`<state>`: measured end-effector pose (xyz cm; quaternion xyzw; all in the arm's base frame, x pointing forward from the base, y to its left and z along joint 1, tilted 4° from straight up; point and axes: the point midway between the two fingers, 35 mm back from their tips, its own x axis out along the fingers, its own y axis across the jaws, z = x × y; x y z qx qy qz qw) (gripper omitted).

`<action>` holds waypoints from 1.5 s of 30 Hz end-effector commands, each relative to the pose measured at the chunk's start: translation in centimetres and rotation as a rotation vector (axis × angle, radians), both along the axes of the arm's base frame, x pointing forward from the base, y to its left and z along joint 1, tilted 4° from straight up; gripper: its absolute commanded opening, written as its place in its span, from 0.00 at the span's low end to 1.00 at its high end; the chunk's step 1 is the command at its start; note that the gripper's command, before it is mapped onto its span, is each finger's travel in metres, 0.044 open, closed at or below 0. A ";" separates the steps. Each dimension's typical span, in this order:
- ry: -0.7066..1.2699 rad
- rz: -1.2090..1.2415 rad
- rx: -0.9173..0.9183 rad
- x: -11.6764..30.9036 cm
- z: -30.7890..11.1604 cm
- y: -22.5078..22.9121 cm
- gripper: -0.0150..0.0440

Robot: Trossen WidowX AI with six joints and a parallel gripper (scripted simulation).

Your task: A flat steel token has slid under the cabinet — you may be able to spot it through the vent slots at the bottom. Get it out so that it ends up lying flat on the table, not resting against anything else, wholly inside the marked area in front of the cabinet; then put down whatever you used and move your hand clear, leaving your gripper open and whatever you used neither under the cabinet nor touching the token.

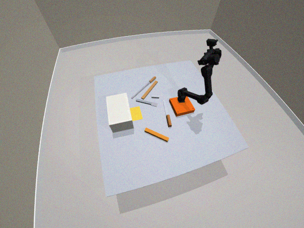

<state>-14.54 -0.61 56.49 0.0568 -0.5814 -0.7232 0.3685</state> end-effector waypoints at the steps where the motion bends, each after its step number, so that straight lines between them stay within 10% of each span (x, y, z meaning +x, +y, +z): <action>1: 0.000 0.000 0.000 0.0 0.0 0.0 0.89; 20: 0.000 0.000 0.000 0.0 -1.4 -0.1 0.25; 37: -0.003 0.003 -0.010 -0.1 -1.1 0.2 0.25; 45: 0.097 0.102 0.081 1.9 -0.9 -3.8 0.61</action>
